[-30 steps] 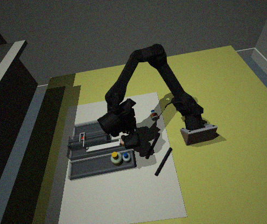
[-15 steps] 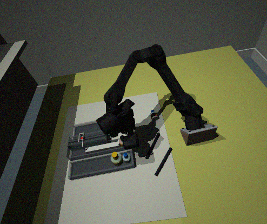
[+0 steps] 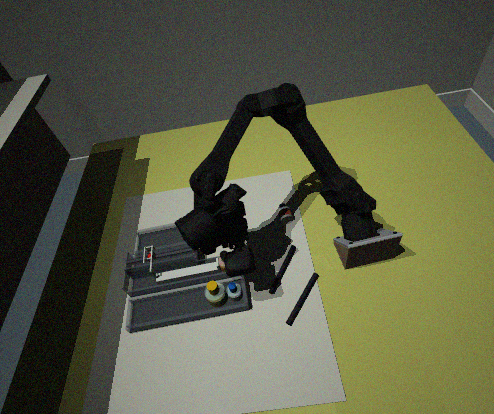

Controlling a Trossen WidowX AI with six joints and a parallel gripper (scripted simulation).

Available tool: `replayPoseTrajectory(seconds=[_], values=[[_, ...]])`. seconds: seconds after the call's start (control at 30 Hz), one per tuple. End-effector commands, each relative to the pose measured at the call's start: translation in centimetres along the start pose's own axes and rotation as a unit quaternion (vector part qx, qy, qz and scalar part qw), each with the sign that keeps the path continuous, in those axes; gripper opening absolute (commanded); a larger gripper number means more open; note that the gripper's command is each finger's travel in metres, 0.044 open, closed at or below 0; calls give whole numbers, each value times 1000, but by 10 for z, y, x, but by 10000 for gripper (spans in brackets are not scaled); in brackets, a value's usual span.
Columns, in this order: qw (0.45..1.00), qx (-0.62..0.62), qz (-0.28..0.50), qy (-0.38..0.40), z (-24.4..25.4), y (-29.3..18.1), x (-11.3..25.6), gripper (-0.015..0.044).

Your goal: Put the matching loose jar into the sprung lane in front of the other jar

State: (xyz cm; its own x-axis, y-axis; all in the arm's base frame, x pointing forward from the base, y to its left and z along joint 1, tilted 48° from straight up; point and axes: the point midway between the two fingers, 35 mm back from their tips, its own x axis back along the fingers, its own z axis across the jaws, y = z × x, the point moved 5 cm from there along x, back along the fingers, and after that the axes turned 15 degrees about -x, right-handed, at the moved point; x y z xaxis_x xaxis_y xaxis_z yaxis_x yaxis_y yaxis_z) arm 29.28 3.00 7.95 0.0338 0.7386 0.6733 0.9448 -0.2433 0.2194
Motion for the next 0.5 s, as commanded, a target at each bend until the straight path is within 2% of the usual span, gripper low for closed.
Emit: replayPoseTrajectory(seconds=[0.0, 0.47], values=[[1000, -3, -8, 1, 1, 6, 2, 0], [1000, -3, -8, 1, 2, 11, 3, 0]])
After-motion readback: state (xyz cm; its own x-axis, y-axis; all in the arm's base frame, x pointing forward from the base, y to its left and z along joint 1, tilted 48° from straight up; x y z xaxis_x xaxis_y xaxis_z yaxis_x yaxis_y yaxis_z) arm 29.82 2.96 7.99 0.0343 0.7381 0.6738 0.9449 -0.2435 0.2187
